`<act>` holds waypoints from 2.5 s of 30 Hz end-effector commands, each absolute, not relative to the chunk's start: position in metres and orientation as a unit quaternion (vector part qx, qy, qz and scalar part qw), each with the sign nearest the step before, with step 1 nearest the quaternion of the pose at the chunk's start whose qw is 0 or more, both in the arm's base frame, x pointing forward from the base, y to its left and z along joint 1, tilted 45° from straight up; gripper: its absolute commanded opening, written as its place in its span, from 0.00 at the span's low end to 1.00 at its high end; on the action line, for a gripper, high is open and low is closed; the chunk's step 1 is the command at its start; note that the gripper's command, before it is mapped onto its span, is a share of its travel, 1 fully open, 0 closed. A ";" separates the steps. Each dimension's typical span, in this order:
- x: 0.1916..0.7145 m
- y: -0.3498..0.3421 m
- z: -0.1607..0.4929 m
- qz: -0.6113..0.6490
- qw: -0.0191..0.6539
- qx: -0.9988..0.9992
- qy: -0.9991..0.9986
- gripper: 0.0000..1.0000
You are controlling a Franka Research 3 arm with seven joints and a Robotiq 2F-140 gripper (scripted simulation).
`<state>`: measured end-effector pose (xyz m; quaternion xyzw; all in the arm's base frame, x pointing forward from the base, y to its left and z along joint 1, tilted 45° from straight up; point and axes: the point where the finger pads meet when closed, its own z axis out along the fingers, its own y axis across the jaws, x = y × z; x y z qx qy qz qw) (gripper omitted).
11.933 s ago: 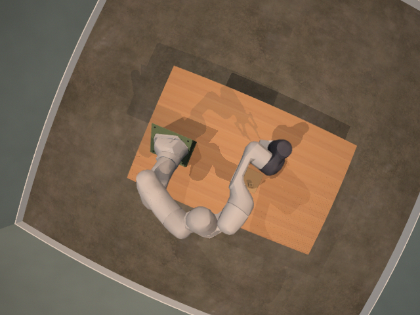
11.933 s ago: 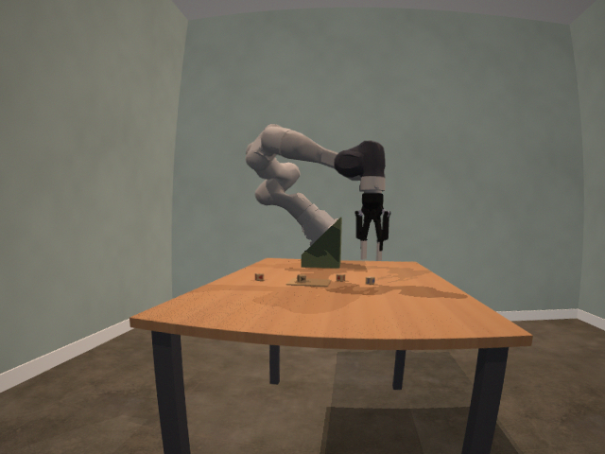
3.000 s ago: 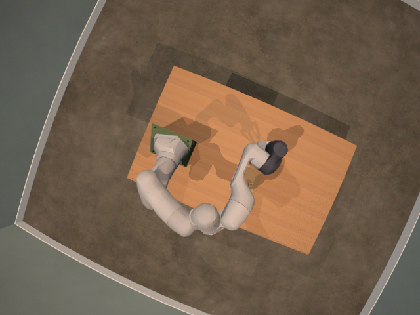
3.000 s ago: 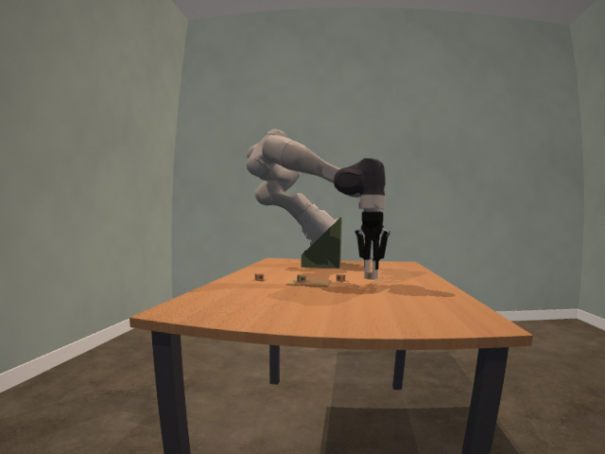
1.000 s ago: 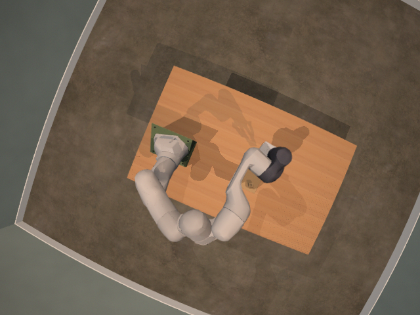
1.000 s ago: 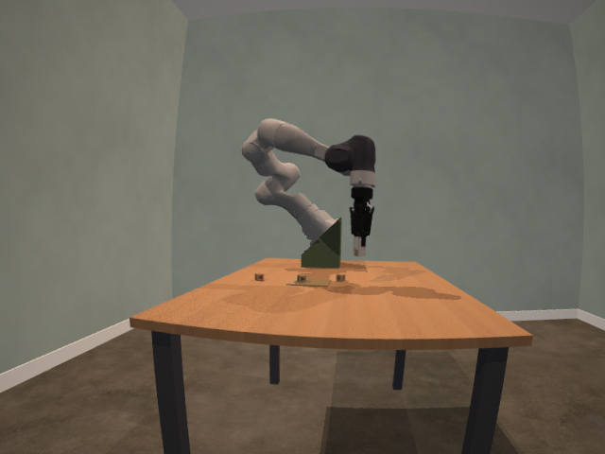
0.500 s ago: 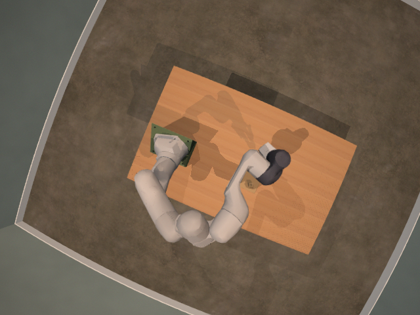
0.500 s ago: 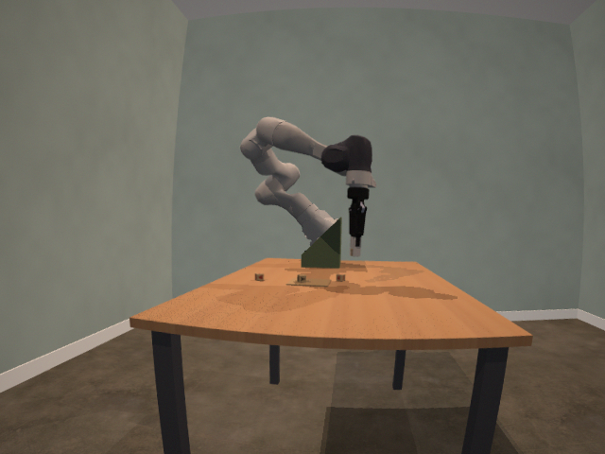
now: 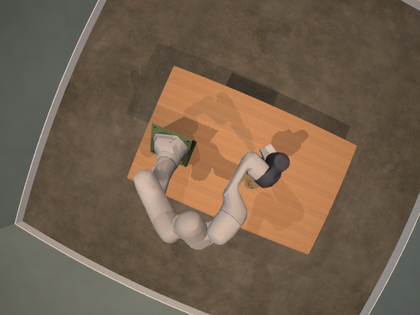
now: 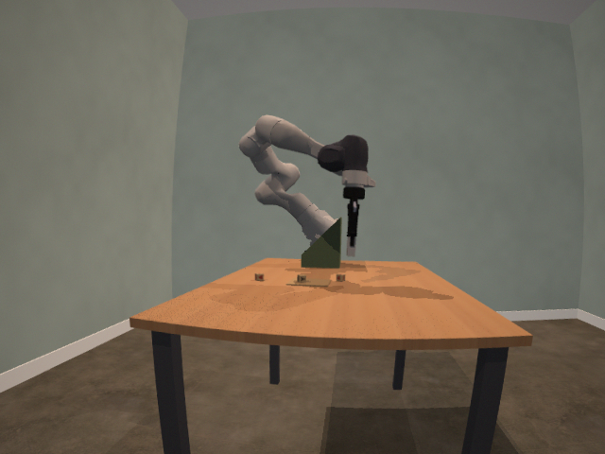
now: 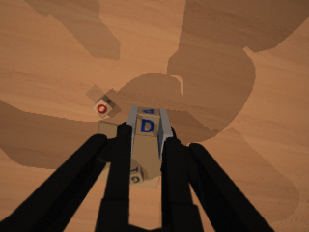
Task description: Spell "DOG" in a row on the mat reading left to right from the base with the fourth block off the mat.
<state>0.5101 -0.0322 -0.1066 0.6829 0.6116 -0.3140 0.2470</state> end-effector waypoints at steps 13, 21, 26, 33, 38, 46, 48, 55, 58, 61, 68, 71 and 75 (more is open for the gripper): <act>0.510 -0.040 -0.097 -0.270 0.289 0.770 0.501 0.13; 0.509 -0.046 -0.091 -0.253 0.305 0.798 0.455 0.13; 0.508 -0.048 -0.088 -0.244 0.312 0.810 0.432 0.13; 0.508 -0.053 -0.082 -0.226 0.325 0.833 0.386 0.13; 0.507 -0.057 -0.079 -0.215 0.332 0.847 0.355 0.13; 0.506 -0.062 -0.073 -0.196 0.343 0.866 0.307 0.13; 0.506 -0.063 -0.072 -0.191 0.346 0.870 0.294 0.13; 0.504 -0.068 -0.066 -0.173 0.354 0.885 0.249 0.13; 0.504 -0.070 -0.064 -0.165 0.358 0.890 0.229 0.13; 0.504 -0.070 -0.063 -0.162 0.359 0.892 0.222 0.13; 0.502 -0.076 -0.057 -0.139 0.367 0.905 0.165 0.13; 0.501 -0.077 -0.055 -0.131 0.370 0.909 0.144 0.13; 0.501 -0.080 -0.052 -0.120 0.372 0.913 0.117 0.13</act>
